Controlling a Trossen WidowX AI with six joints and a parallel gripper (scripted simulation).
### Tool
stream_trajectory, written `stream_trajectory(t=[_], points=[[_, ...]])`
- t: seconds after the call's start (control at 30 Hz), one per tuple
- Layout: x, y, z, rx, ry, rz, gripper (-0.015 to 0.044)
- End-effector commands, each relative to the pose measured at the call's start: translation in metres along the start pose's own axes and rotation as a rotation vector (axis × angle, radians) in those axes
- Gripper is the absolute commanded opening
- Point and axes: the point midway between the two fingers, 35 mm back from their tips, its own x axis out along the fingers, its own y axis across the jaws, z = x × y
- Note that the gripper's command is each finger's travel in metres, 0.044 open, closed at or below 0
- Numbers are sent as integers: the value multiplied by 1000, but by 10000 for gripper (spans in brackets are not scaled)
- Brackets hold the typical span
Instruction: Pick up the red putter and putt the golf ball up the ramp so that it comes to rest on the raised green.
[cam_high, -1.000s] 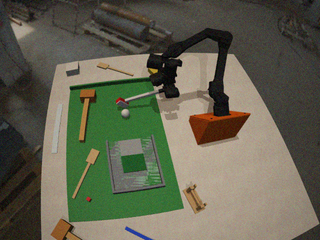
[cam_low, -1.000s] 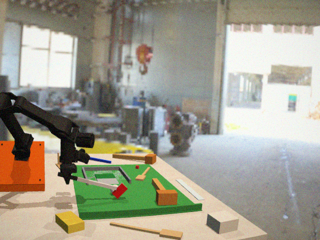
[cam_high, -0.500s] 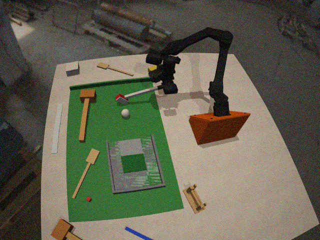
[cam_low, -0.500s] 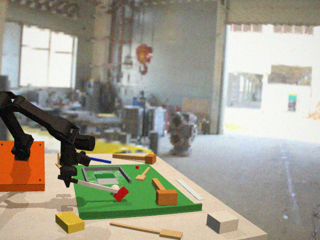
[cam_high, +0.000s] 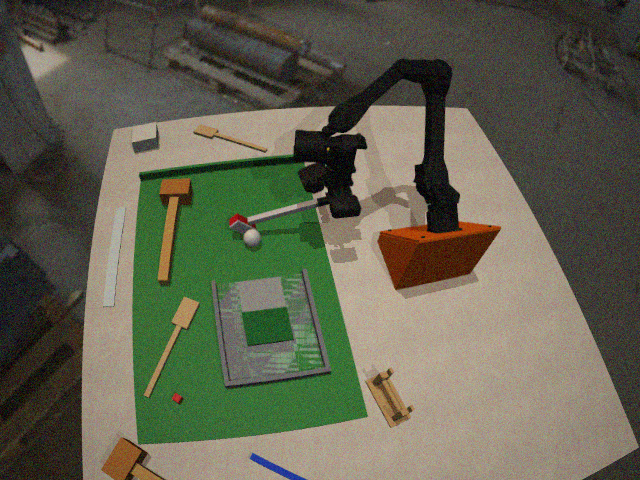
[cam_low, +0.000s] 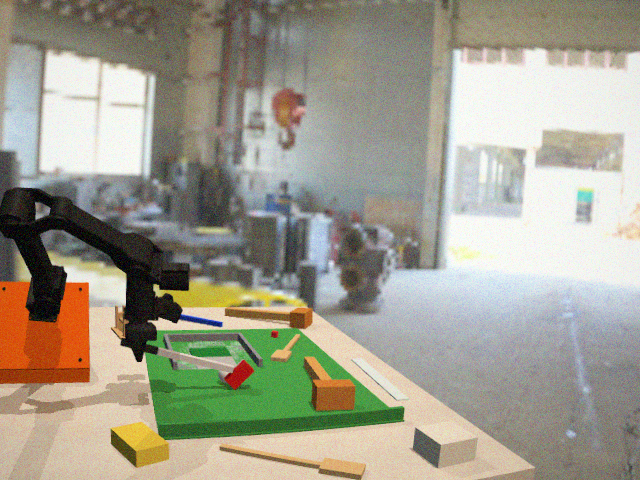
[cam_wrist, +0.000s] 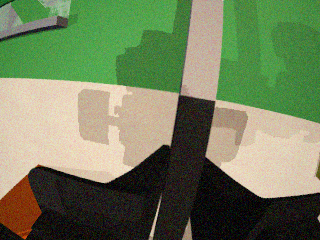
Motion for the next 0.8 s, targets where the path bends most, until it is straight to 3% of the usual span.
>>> stream_trajectory(t=[0.0,0.27,0.67,0.77], points=[[0,44,-9,-10,-5,-16,0],[-7,51,-10,-10,-7,-17,0],[-60,52,-11,-11,-5,-17,0],[-51,52,-10,-14,-4,-16,0]])
